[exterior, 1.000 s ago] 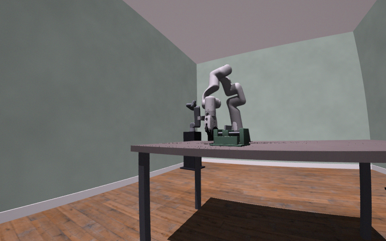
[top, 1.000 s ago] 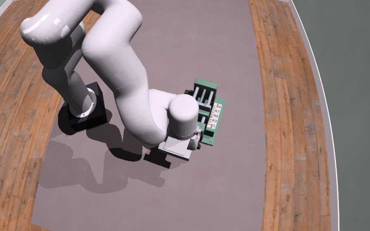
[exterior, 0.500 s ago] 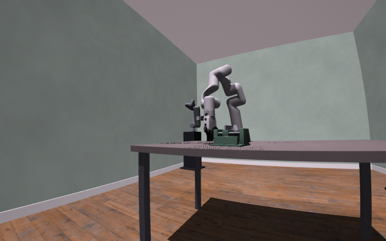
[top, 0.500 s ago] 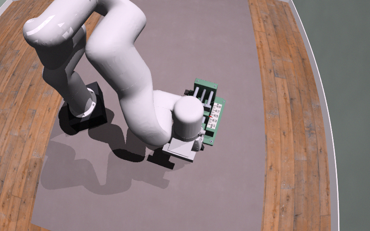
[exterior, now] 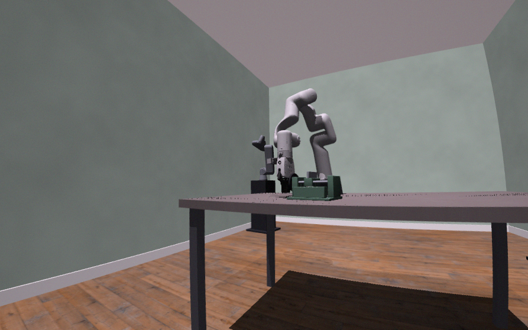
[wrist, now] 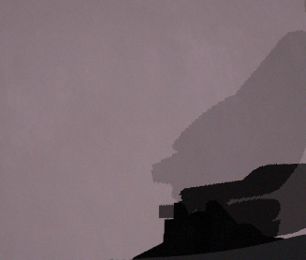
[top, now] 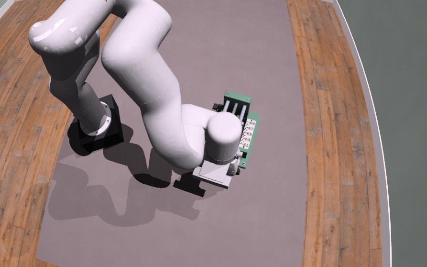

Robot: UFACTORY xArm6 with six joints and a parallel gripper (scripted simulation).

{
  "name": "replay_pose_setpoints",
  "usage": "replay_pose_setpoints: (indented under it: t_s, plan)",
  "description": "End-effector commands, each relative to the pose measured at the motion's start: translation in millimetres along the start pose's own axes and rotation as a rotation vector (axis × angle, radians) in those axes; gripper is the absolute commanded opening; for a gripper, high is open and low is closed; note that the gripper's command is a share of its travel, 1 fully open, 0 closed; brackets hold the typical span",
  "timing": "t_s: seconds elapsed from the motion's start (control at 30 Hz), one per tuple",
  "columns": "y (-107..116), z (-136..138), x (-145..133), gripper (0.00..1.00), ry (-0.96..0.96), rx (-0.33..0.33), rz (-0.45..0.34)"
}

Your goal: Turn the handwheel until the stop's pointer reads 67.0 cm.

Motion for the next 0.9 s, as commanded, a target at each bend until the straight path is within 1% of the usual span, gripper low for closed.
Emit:
replay_pose_setpoints:
  t_s: [0.0, 0.33, 0.4, 0.87]
  plan:
    - [6, -7, -1, 0.06, 0.000, 0.012, -0.002]
    - [19, -15, -2, 0.06, 0.000, 0.012, -0.002]
    - [19, -15, -2, 0.06, 0.000, 0.012, -0.002]
    - [41, -16, -2, 0.06, 0.000, 0.012, -0.002]
Point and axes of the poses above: the point where the finger pads meet when closed, its own y axis back along the fingers, its own z axis across the jaws, x = y × z, the point moved 9 cm from there along y, back along the fingers, and after that the axes turned 9 degrees about -y, right-handed, at the moved point
